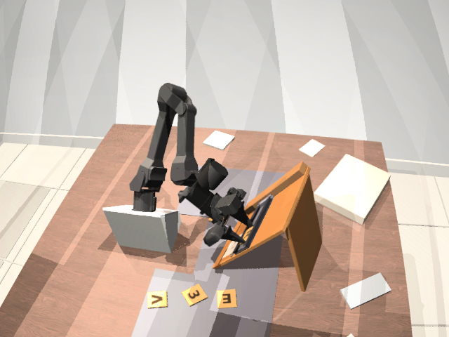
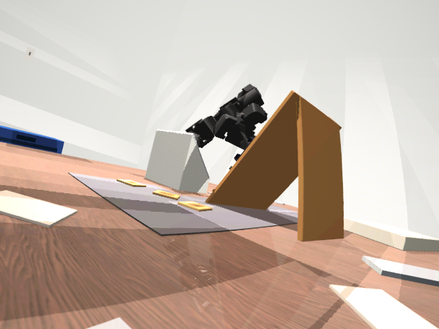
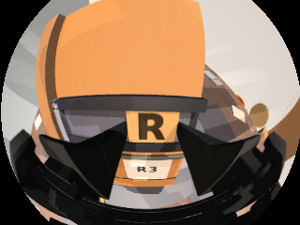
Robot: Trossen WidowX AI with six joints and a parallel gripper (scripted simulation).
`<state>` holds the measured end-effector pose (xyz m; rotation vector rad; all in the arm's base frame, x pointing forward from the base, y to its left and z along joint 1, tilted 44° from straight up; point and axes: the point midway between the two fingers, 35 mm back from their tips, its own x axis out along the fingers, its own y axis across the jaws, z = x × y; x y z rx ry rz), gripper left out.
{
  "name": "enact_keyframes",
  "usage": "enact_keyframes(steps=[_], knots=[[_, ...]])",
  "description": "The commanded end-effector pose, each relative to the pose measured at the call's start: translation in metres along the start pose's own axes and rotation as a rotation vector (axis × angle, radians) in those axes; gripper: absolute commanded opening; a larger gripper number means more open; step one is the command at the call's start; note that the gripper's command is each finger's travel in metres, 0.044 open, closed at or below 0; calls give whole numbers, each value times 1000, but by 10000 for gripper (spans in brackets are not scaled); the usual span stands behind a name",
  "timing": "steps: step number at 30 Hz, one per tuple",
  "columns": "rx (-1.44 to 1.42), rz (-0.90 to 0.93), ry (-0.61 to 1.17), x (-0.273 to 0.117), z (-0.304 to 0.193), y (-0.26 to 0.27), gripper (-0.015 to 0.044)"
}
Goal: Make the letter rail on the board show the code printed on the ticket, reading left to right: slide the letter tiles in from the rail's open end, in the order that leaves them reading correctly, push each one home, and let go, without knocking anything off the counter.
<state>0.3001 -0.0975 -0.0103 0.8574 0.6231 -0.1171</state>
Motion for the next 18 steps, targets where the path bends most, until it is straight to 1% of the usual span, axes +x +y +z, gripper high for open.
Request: enact_keyframes(steps=[1,18], knots=[[1,-1,-1,0,0,3,0],[2,-1,-1,0,0,13,0]])
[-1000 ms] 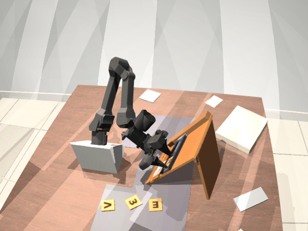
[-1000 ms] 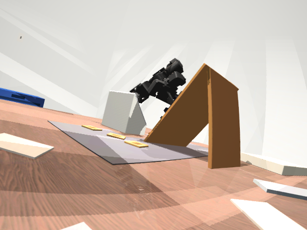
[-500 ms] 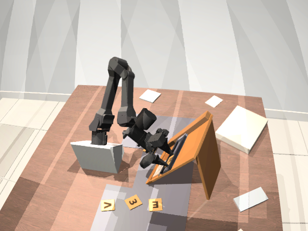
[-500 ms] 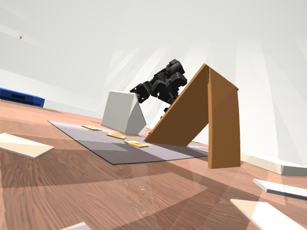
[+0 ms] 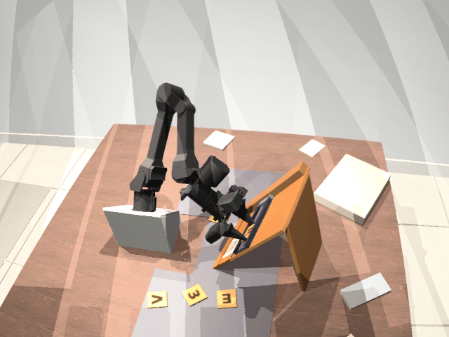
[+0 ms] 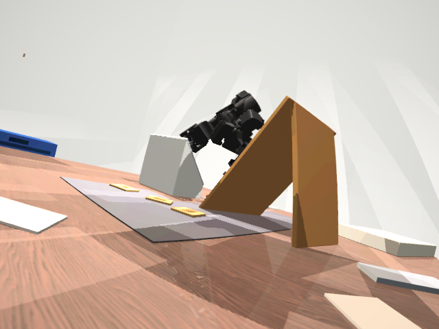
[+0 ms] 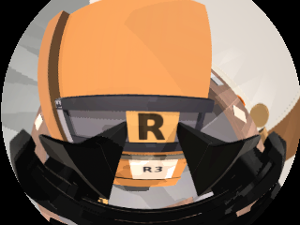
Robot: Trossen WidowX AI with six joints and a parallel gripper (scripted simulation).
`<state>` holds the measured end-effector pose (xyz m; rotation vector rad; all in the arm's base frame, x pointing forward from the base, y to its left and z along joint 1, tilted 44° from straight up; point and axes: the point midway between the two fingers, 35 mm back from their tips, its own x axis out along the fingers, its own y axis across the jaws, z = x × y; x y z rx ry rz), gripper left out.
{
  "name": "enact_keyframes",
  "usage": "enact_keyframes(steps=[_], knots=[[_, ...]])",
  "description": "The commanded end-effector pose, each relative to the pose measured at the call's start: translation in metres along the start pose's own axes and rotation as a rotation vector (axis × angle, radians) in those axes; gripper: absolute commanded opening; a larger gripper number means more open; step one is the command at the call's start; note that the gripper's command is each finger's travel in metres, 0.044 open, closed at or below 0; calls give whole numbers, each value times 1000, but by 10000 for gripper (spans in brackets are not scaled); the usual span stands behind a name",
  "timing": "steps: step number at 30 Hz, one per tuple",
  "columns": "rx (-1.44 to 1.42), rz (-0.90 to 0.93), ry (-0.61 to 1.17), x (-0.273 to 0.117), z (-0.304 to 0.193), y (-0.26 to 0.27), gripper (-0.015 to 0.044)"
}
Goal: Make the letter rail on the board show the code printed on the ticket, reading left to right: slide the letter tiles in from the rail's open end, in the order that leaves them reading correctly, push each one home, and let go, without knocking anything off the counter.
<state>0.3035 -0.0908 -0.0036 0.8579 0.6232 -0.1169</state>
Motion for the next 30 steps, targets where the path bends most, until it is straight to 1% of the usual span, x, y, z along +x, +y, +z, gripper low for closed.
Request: enact_keyframes(steps=[1,30], knots=[[1,-1,-1,0,0,3,0],[2,0,-1,0,0,19,0]])
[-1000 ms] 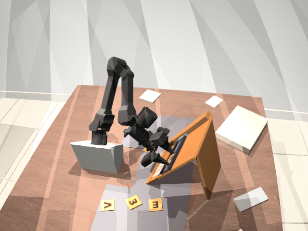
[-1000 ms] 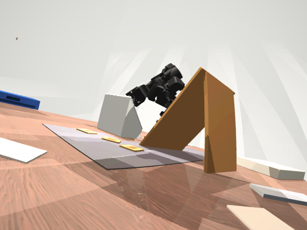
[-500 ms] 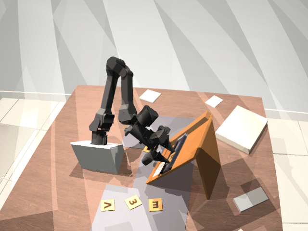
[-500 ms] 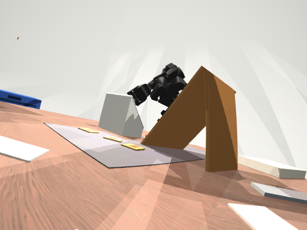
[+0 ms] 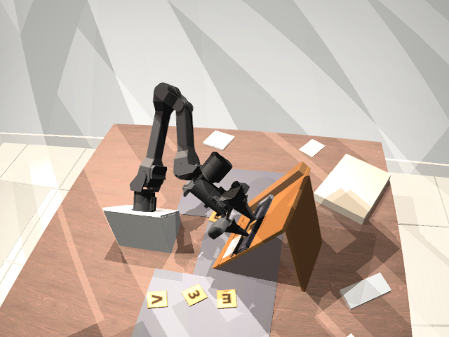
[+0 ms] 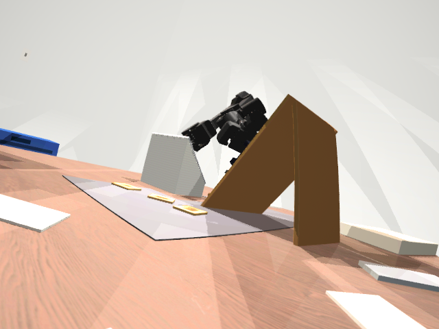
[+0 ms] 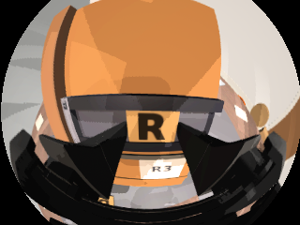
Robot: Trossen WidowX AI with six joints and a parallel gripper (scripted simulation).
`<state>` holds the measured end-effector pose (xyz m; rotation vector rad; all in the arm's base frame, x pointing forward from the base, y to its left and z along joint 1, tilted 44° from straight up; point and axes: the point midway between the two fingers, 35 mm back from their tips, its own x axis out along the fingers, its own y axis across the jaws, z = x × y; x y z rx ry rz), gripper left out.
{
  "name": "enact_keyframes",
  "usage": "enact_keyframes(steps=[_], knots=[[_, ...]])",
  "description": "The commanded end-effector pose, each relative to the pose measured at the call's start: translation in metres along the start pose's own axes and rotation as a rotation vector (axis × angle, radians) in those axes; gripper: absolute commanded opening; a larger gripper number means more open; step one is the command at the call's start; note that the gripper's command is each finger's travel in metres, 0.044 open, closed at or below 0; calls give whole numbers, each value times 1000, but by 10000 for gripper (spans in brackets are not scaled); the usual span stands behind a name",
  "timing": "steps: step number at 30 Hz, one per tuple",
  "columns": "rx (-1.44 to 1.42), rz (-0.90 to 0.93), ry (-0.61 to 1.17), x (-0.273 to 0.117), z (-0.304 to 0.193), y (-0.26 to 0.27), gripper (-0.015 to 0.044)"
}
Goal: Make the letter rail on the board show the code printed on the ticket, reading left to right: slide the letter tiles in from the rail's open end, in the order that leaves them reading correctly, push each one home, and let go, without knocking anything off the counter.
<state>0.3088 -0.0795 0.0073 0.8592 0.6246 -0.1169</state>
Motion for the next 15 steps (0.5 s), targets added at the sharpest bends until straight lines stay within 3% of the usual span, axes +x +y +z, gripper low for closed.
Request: enact_keyframes(steps=[1,15], knots=[[1,0,-2,0,1,3,0],[1,0,-2,0,1,12,0]])
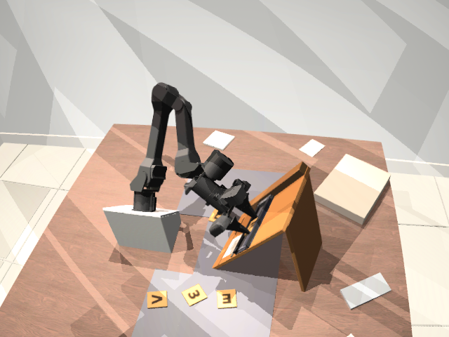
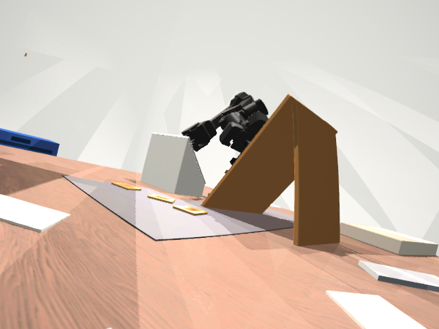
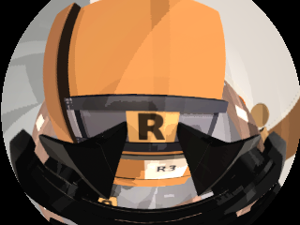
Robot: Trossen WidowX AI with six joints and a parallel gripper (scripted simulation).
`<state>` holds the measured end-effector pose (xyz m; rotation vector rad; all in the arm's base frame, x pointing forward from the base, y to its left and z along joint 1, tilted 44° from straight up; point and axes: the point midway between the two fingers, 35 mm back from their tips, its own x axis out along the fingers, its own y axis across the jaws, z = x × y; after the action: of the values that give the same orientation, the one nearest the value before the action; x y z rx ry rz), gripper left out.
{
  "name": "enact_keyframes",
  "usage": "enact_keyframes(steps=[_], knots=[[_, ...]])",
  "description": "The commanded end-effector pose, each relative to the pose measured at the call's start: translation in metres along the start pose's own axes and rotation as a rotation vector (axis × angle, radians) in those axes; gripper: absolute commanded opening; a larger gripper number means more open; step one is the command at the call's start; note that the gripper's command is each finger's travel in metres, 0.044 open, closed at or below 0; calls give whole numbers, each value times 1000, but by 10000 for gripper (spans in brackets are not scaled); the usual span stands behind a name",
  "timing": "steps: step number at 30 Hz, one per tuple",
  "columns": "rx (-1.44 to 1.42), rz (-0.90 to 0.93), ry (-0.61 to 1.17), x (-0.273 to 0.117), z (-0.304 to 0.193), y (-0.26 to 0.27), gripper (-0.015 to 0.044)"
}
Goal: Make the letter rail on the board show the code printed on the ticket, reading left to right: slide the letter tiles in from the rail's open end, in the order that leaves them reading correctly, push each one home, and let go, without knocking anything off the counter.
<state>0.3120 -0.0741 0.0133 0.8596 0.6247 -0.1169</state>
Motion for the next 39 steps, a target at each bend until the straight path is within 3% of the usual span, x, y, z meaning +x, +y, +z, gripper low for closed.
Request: enact_keyframes(steps=[1,39], knots=[[1,0,-2,0,1,4,0],[1,1,-2,0,1,27,0]])
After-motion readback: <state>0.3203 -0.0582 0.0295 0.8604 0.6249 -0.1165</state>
